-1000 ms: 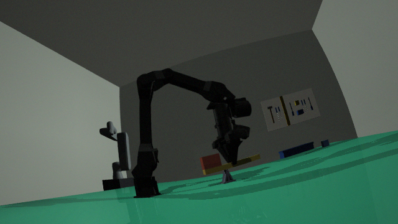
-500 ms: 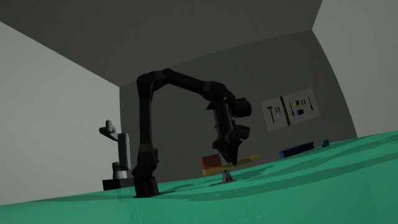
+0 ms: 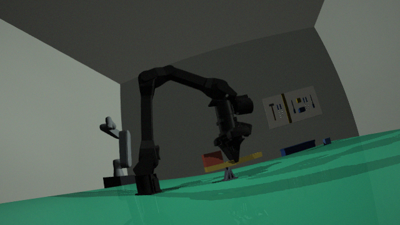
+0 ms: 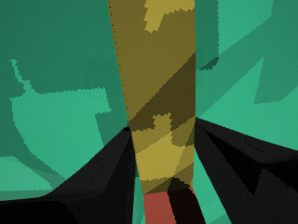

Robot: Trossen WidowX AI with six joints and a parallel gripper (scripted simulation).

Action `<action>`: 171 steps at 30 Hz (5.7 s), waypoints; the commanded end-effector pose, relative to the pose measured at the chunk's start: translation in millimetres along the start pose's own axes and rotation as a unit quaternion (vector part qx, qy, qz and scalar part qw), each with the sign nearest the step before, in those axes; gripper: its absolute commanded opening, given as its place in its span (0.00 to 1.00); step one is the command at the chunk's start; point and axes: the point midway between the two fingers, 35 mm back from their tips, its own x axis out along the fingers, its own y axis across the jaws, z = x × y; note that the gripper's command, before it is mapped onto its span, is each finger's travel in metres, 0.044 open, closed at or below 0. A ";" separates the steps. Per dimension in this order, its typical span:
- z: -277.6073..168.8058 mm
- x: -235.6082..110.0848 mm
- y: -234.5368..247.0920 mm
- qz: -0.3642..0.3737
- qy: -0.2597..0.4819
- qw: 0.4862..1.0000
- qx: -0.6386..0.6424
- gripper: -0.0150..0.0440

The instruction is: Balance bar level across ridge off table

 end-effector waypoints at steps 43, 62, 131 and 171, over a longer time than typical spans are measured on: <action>0.7 3.8 -0.2 0.000 -0.001 1.000 0.002 0.25; 1.0 1.2 -0.1 0.000 -0.002 1.000 0.000 0.25; 1.0 1.2 -0.1 0.000 -0.002 1.000 0.000 0.55; 0.9 -98.7 0.1 0.000 -0.002 1.000 0.000 1.00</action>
